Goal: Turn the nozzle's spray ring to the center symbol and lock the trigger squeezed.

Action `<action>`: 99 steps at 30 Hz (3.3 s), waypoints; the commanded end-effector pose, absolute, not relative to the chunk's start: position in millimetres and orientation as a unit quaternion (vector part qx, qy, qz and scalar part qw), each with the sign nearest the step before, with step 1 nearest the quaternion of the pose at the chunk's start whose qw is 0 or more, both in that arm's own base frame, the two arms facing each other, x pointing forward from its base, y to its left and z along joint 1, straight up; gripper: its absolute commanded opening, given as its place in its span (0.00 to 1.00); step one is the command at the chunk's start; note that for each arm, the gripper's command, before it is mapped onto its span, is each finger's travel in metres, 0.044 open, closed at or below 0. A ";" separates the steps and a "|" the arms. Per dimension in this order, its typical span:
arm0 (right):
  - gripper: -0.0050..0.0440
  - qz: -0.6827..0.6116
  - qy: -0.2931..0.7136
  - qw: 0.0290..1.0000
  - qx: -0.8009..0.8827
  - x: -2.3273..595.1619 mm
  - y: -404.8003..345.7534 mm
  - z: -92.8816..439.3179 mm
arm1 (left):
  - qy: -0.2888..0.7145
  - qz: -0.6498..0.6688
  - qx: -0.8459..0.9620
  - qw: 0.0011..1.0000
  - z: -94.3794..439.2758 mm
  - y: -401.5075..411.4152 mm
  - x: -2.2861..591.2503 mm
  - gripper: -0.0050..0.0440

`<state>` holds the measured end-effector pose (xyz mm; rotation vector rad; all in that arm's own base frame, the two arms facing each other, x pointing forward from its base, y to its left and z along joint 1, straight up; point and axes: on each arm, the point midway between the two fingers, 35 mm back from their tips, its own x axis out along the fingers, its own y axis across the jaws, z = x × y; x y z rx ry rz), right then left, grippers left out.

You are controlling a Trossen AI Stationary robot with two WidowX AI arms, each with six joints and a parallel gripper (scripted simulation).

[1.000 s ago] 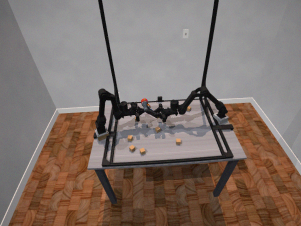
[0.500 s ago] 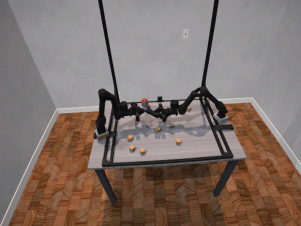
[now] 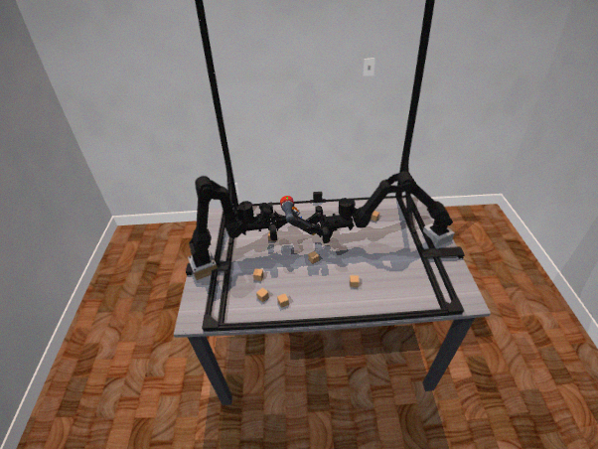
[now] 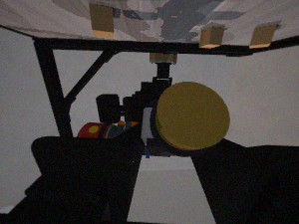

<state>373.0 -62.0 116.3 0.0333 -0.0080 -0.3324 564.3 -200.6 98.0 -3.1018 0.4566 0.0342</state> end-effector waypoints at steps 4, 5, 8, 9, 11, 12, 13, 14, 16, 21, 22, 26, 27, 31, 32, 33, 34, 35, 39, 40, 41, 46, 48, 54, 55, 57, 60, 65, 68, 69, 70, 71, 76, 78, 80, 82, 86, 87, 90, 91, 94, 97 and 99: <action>0.10 -0.166 -0.003 0.986 0.019 373.1 -62.2 115.6 | 0.145 0.000 -0.989 0.000 105.1 -200.9 565.7 0.10; 0.10 -0.166 -0.003 0.986 0.019 373.1 -62.2 115.6 | 0.145 0.000 -0.989 0.000 105.1 -200.9 565.7 0.10; 0.10 -0.166 -0.003 0.986 0.019 373.1 -62.2 115.6 | 0.145 0.000 -0.989 0.000 105.1 -200.9 565.7 0.10; 0.10 -0.166 -0.003 0.986 0.019 373.1 -62.2 115.6 | 0.145 0.000 -0.989 0.000 105.1 -200.9 565.7 0.10; 0.10 -0.166 -0.003 0.986 0.019 373.1 -62.2 115.6 | 0.145 0.000 -0.989 0.000 105.1 -200.9 565.7 0.10; 0.10 -0.166 -0.003 0.986 0.019 373.1 -62.2 115.6 | 0.145 0.000 -0.989 0.000 105.1 -200.9 565.7 0.10; 0.10 -0.166 -0.003 0.986 0.019 373.1 -62.2 115.6 | 0.145 0.000 -0.989 0.000 105.1 -200.9 565.7 0.10; 0.10 -0.166 -0.003 0.986 0.019 373.1 -62.2 115.6 | 0.145 0.000 -0.989 0.000 105.1 -200.9 565.7 0.10; 0.10 -0.166 -0.003 0.986 0.019 373.1 -62.2 115.6 | 0.145 0.000 -0.989 0.000 105.1 -200.9 565.7 0.10; 0.10 -0.166 -0.003 0.986 0.019 373.1 -62.2 115.6 | 0.145 0.000 -0.989 0.000 105.1 -200.9 565.7 0.10; 0.10 -0.166 -0.003 0.986 0.019 373.1 -62.2 115.6 | 0.145 0.000 -0.989 0.000 105.1 -200.9 565.7 0.10; 0.10 -0.166 -0.003 0.986 0.019 373.1 -62.2 115.6 | 0.145 0.000 -0.989 0.000 105.1 -200.9 565.7 0.10; 0.10 -0.166 -0.003 0.986 0.019 373.1 -62.2 115.6 | 0.145 0.000 -0.989 0.000 105.1 -200.9 565.7 0.10; 0.10 -0.166 -0.003 0.986 0.019 373.1 -62.2 115.6 | 0.145 0.000 -0.989 0.000 105.1 -200.9 565.7 0.10; 0.10 -0.166 -0.003 0.986 0.019 373.1 -62.2 115.6 | 0.145 0.000 -0.989 0.000 105.1 -200.9 565.7 0.10; 0.10 -0.166 -0.003 0.986 0.019 373.1 -62.2 115.6 | 0.145 0.000 -0.989 0.000 105.1 -200.9 565.7 0.10; 0.10 -0.166 -0.003 0.986 0.019 373.1 -62.2 115.6 | 0.145 0.000 -0.989 0.000 105.1 -200.9 565.7 0.10; 0.10 -0.166 -0.003 0.986 0.019 373.1 -62.2 115.6 | 0.145 0.000 -0.989 0.000 105.1 -200.9 565.7 0.10; 0.10 -0.166 -0.003 0.986 0.019 373.1 -62.2 115.6 | 0.145 0.000 -0.989 0.000 105.1 -200.9 565.7 0.10; 0.10 -0.166 -0.003 0.986 0.019 373.1 -62.2 115.6 | 0.145 0.000 -0.989 0.000 105.1 -200.9 565.7 0.10; 0.10 -0.166 -0.003 0.986 0.019 373.1 -62.2 115.6 | 0.145 0.000 -0.989 0.000 105.1 -200.9 565.7 0.10; 0.10 -0.166 -0.003 0.986 0.019 373.1 -62.2 115.6 | 0.145 0.000 -0.989 0.000 105.1 -200.9 565.7 0.10; 0.10 -0.166 -0.003 0.986 0.019 373.1 -62.2 115.6 | 0.145 0.000 -0.989 0.000 105.1 -200.9 565.7 0.10; 0.10 -0.166 -0.003 0.986 0.019 373.1 -62.2 115.6 | 0.145 0.000 -0.989 0.000 105.1 -200.9 565.7 0.10; 0.10 -0.166 -0.003 0.986 0.019 373.1 -62.2 115.6 | 0.145 0.000 -0.989 0.000 105.1 -200.9 565.7 0.10; 0.10 -0.166 -0.003 0.986 0.019 373.1 -62.2 115.6 | 0.145 0.000 -0.989 0.000 105.1 -200.9 565.7 0.10; 0.10 -0.166 -0.003 0.986 0.019 373.1 -62.2 115.6 | 0.145 0.000 -0.989 0.000 105.1 -200.9 565.7 0.10; 0.10 -0.166 -0.003 0.986 0.019 373.1 -62.2 115.6 | 0.145 0.000 -0.989 0.000 105.1 -200.9 565.7 0.10; 0.10 -0.166 -0.003 0.986 0.019 373.1 -62.2 115.6 | 0.145 0.000 -0.989 0.000 105.1 -200.9 565.7 0.10; 0.10 -0.166 -0.003 0.986 0.019 373.1 -62.2 115.6 | 0.145 0.000 -0.989 0.000 105.1 -200.9 565.7 0.10; 0.10 -0.166 -0.003 0.986 0.019 373.1 -62.2 115.6 | 0.145 0.000 -0.989 0.000 105.1 -200.9 565.7 0.10; 0.15 -0.165 -0.004 0.986 0.015 372.8 -61.7 116.3 | 0.145 0.000 -0.989 0.000 105.1 -200.9 565.7 0.10; 0.35 -0.166 0.002 0.986 -0.017 368.7 -56.6 117.2 | 0.145 0.000 -0.989 0.000 105.1 -200.9 565.7 0.10; 0.40 -0.166 0.003 0.986 -0.027 367.5 -55.1 117.5 | 0.145 0.000 -0.989 0.000 105.1 -200.9 565.7 0.10; 0.49 -0.166 0.007 0.985 -0.047 365.0 -52.2 118.0 | 0.145 0.000 -0.989 0.000 105.1 -200.9 565.7 0.10; 0.59 -0.167 0.010 0.984 -0.066 362.4 -49.3 118.5 | 0.145 0.000 -0.989 0.000 105.1 -200.9 565.7 0.10; 0.79 -0.167 0.017 0.980 -0.105 357.1 -43.8 119.5 | 0.145 0.000 -0.989 0.000 105.1 -200.9 565.7 0.10; 0.84 -0.167 0.018 0.979 -0.115 355.8 -42.5 119.7 | 0.145 0.000 -0.989 0.000 105.1 -200.9 565.7 0.10; 0.92 -0.167 0.023 0.975 -0.144 351.7 -38.5 120.3 | 0.145 0.000 -0.989 0.000 105.1 -200.9 565.7 0.10; 0.92 -0.166 0.025 0.974 -0.154 350.3 -37.3 120.5 | 0.145 0.000 -0.989 0.000 105.1 -200.9 565.7 0.10; 0.92 -0.166 0.027 0.972 -0.163 348.9 -36.0 120.7 | 0.145 0.000 -0.989 0.000 105.1 -200.9 565.7 0.10; 0.92 -0.166 0.032 0.967 -0.192 344.6 -32.4 121.3 | 0.145 0.000 -0.989 0.000 105.1 -200.9 565.7 0.10; 0.92 -0.166 0.035 0.963 -0.211 341.8 -30.0 121.7 | 0.145 0.000 -0.989 0.000 105.1 -200.9 565.7 0.10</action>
